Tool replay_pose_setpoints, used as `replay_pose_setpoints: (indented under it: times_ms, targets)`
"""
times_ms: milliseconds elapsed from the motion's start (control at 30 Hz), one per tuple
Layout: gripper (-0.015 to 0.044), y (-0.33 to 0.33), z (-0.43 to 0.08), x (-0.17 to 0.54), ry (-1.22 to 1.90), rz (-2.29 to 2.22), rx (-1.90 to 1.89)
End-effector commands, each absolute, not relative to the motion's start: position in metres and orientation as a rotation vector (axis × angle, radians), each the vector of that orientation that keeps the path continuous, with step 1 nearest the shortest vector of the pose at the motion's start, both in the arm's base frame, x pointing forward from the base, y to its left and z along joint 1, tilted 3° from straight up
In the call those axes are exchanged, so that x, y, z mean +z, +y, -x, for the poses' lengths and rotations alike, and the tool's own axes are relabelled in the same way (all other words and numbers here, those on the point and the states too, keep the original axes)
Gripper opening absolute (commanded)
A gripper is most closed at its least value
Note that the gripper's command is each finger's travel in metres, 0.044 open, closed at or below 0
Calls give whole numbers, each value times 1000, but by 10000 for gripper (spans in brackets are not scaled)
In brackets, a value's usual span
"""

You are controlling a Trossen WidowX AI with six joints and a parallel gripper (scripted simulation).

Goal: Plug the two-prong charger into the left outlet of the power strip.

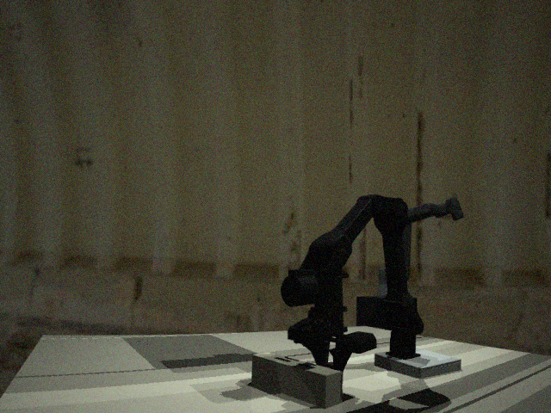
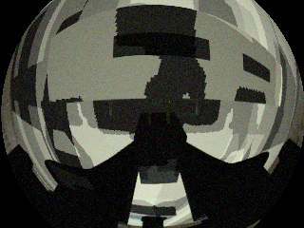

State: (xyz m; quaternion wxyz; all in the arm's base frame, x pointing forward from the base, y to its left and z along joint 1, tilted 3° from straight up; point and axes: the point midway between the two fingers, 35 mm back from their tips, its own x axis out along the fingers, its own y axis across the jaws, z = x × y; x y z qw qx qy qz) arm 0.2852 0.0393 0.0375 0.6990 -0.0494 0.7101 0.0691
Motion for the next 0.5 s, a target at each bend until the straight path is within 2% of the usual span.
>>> replay_pose_setpoints:
  times_ms: [0,467]
  targets:
    - [0,40,-286,37,1585,103,154]
    - [0,41,-290,37,1585,103,154]
